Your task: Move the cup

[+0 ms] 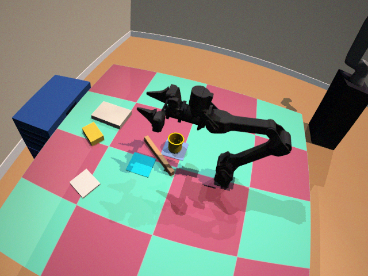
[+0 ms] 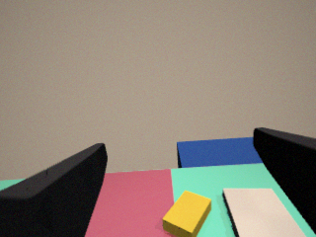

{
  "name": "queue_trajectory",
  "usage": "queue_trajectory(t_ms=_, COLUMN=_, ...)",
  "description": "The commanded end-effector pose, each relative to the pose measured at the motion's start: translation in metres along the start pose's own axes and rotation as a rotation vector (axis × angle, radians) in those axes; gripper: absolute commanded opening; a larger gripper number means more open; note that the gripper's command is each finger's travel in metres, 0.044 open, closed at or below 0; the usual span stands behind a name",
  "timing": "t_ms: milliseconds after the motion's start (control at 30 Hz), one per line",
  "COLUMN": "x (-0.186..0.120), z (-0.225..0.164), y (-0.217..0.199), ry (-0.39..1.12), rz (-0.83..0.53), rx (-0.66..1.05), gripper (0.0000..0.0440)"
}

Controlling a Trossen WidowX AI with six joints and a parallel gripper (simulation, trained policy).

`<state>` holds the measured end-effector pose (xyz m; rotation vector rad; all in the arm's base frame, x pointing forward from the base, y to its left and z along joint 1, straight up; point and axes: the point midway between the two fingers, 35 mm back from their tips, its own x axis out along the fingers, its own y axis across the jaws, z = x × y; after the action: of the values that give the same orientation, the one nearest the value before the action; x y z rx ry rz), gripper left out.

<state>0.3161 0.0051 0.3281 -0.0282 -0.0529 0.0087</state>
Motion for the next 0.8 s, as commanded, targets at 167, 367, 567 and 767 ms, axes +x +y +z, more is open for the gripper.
queue_trajectory(t_ms=167, x=-0.002, z=-0.009, y=0.001, ry=0.056, rz=-0.007, rx=0.039, gripper=0.0243)
queue_trajectory(t_ms=367, x=-0.004, z=-0.019, y=0.006, ry=0.130, rz=-0.001, rx=0.086, gripper=0.0088)
queue_trajectory(t_ms=567, x=-0.004, z=-0.028, y=0.013, ry=0.217, rz=0.018, rx=0.138, gripper=0.0090)
queue_trajectory(t_ms=767, x=-0.005, z=-0.035, y=0.022, ry=0.304, rz=0.037, rx=0.190, gripper=0.0122)
